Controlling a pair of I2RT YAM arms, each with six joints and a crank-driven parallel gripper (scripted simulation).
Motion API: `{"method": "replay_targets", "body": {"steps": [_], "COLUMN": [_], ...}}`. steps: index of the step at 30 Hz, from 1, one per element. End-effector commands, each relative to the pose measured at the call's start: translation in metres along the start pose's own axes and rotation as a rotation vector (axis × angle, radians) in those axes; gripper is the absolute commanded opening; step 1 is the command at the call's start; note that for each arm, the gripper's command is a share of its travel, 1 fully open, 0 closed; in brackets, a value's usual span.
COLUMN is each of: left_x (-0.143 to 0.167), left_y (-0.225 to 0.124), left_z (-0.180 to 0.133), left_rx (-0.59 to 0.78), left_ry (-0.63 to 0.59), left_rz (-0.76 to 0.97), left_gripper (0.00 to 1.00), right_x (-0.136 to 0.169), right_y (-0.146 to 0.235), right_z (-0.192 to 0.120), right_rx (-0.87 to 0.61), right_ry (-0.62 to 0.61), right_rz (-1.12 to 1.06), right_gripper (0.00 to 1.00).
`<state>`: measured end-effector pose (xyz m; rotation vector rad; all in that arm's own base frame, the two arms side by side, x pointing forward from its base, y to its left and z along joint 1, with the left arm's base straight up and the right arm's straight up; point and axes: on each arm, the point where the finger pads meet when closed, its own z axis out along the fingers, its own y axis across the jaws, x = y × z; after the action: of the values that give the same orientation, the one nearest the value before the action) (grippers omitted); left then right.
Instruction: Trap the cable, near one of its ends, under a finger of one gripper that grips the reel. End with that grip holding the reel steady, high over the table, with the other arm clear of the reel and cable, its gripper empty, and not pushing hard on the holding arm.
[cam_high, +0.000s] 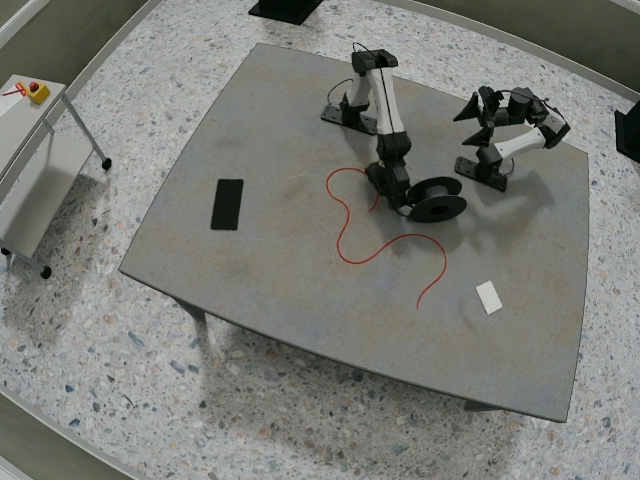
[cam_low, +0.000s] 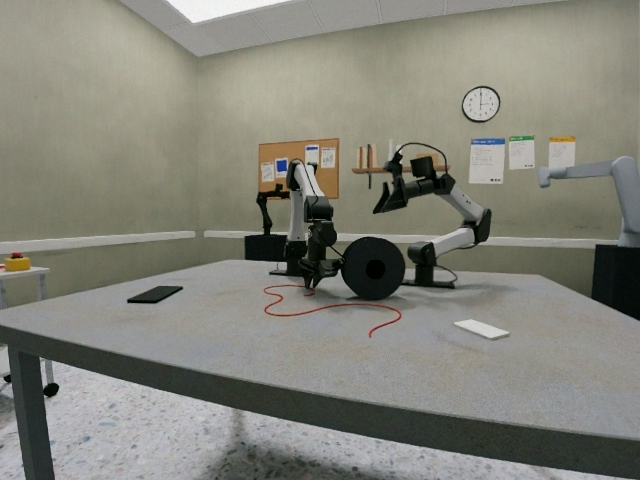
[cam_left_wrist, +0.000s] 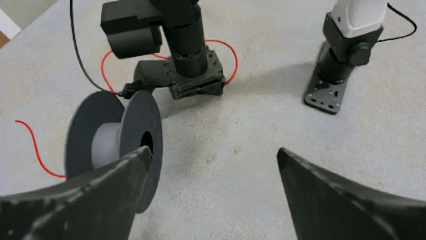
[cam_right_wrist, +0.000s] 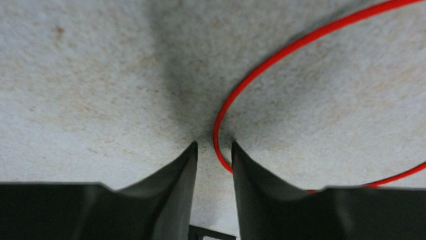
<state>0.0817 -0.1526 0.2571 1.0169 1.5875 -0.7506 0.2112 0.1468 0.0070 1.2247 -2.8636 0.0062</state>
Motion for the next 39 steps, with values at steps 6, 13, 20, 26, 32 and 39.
{"method": "replay_targets", "body": {"steps": [6,13,20,26,32,39], "left_x": [0.0,0.005,-0.011,-0.026,-0.034,-0.026], "left_y": [0.001,0.0,0.0,0.001,0.004,0.028], "left_z": [0.002,0.004,0.004,0.003,0.001,-0.001], "left_rx": [-0.011,-0.012,-0.01,-0.012,-0.024,-0.156], "left_ry": [-0.024,-0.032,-0.084,-0.123,-0.135,-0.103], "left_rz": [-0.005,-0.006,-0.003,-0.001,0.004,0.013], "left_gripper": [1.0,1.0,1.0,1.0,0.76,0.75], "right_x": [-0.006,-0.008,-0.008,-0.005,-0.002,-0.011], "right_y": [-0.002,-0.002,-0.002,-0.002,-0.005,-0.014], "right_z": [0.009,0.0,-0.051,-0.084,-0.094,-0.104], "right_rx": [0.005,0.01,0.011,0.012,0.028,0.121], "right_ry": [-0.022,-0.047,-0.056,-0.057,-0.039,-0.025], "right_rz": [0.006,0.006,0.006,0.006,-0.018,-0.214], "right_gripper": [0.18,0.0,0.0,0.0,0.0,0.0]}}
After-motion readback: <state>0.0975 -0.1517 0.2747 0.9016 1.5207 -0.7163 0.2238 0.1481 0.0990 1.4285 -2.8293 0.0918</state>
